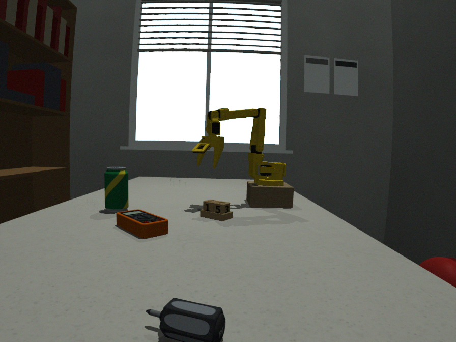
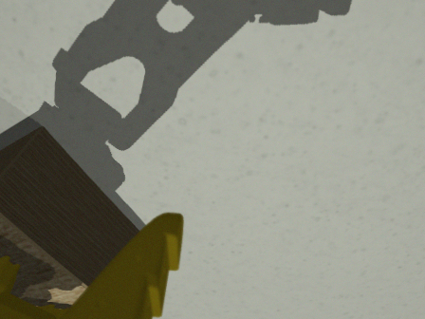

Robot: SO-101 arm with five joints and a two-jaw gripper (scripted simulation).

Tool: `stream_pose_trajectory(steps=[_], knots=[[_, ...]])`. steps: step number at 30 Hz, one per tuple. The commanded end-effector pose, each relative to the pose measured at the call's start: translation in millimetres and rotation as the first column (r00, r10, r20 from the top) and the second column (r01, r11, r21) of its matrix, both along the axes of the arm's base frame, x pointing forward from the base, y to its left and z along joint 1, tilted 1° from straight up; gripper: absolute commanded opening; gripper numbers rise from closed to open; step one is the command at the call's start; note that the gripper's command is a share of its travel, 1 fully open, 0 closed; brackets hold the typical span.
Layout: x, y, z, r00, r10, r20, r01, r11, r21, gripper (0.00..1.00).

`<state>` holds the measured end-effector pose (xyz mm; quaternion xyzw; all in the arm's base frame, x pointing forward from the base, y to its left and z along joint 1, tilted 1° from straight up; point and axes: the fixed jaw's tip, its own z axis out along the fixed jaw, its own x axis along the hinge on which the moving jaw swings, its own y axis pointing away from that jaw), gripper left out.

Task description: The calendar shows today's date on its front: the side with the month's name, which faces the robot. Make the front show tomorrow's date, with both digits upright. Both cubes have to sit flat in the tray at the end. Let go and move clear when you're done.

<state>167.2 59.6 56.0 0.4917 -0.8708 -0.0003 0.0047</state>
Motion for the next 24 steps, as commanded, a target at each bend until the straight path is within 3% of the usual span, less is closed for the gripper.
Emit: stream_pose_trajectory(steps=[1,3,5,14,18,20,24], knots=[[-6.2,-18.1,6.0,0.971,-0.240,0.021,0.240,0.971,0.010,0.36],[-6.2,-18.1,6.0,0.971,-0.240,0.021,0.240,0.971,0.010,0.36],[-9.6,-25.3,7.0,0.938,-0.347,0.020,0.346,0.938,0.011,0.36],[-24.2,-49.0,8.5,0.721,-0.692,0.016,0.692,0.721,0.012,0.36],[-29.1,-55.1,8.3,0.632,-0.775,0.015,0.775,0.632,0.012,0.36],[-29.1,-55.1,8.3,0.632,-0.775,0.015,0.775,0.632,0.012,0.36],[-32.5,-59.0,8.0,0.566,-0.824,0.015,0.824,0.566,0.012,0.36]])
